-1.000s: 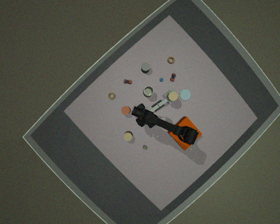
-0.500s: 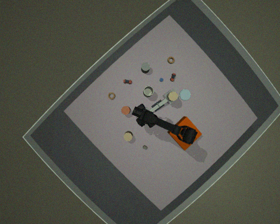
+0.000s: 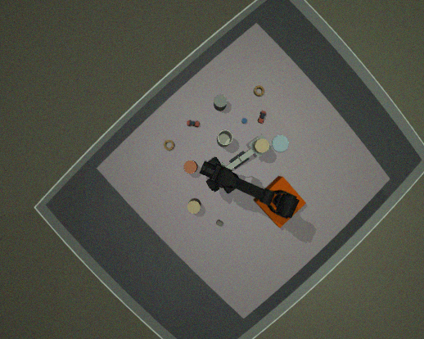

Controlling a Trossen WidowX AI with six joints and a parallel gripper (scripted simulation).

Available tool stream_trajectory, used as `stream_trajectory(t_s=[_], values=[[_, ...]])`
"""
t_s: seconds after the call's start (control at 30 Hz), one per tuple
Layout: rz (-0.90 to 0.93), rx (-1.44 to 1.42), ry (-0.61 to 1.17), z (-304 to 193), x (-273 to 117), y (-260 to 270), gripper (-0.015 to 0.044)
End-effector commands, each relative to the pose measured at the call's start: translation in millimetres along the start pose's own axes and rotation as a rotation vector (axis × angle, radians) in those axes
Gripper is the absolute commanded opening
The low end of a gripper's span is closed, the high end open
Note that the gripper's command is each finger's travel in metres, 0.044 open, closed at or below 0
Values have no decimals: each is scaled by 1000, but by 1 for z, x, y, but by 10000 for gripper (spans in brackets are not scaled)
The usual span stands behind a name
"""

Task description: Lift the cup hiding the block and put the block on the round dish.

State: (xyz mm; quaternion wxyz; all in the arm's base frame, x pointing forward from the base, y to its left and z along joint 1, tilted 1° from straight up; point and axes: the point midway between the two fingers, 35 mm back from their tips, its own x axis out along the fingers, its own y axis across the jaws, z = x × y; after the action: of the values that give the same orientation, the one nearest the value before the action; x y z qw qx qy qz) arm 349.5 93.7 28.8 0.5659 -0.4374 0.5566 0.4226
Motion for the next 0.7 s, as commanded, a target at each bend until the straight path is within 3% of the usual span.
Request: stream_trajectory(t_s=[0.0, 0.07, 0.67], values=[[-3, -5, -4, 1, -6, -2, 45], [-3, -5, -4, 2, -8, -2, 0], [-3, -5, -4, 3, -31, -6, 0]])
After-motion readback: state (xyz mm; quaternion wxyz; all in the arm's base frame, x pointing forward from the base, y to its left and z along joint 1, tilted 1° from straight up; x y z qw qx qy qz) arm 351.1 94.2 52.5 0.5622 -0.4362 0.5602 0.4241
